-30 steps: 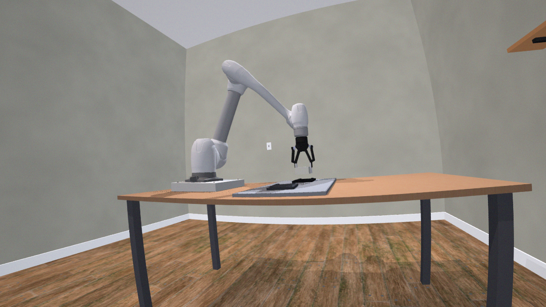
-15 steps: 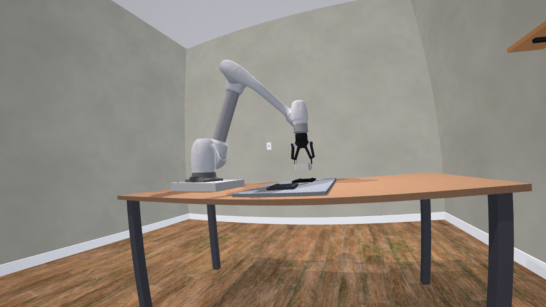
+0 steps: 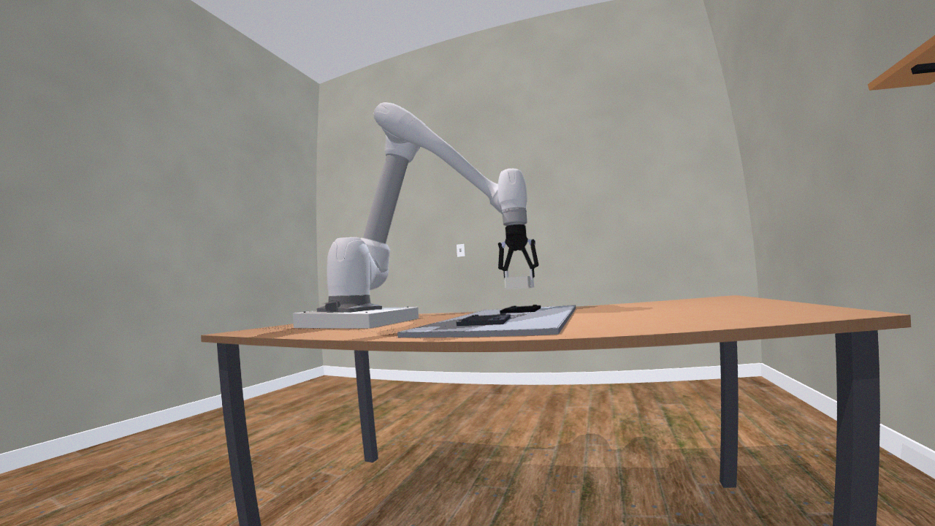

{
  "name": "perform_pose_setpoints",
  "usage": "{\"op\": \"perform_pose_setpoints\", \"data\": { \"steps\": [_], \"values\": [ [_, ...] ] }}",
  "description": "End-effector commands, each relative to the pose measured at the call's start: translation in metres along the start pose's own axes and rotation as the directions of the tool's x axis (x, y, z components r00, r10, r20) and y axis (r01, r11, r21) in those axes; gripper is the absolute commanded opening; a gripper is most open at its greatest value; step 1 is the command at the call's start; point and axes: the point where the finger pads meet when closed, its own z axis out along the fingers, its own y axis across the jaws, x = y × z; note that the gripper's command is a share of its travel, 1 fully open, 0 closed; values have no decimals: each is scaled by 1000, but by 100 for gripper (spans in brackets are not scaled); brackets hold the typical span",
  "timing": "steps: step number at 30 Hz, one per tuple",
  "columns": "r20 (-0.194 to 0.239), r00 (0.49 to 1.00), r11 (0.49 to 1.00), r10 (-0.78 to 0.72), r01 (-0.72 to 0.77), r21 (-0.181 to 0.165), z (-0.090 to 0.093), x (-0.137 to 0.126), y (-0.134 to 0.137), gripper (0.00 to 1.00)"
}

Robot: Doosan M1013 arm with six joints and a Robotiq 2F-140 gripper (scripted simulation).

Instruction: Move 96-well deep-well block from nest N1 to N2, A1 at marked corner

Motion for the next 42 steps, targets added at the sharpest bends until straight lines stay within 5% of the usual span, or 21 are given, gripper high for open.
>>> {"op": "perform_pose_setpoints", "data": {
  "steps": [1,9,13,42],
  "values": [
    [0,1000,1000,0,0,0,0,0,0,0],
    [0,1000,1000,0,0,0,0,0,0,0],
    [0,994,994,-110,110,0,0,13,1,0],
    [0,994,994,-110,110,0,0,100,9,0]
  ]
}}
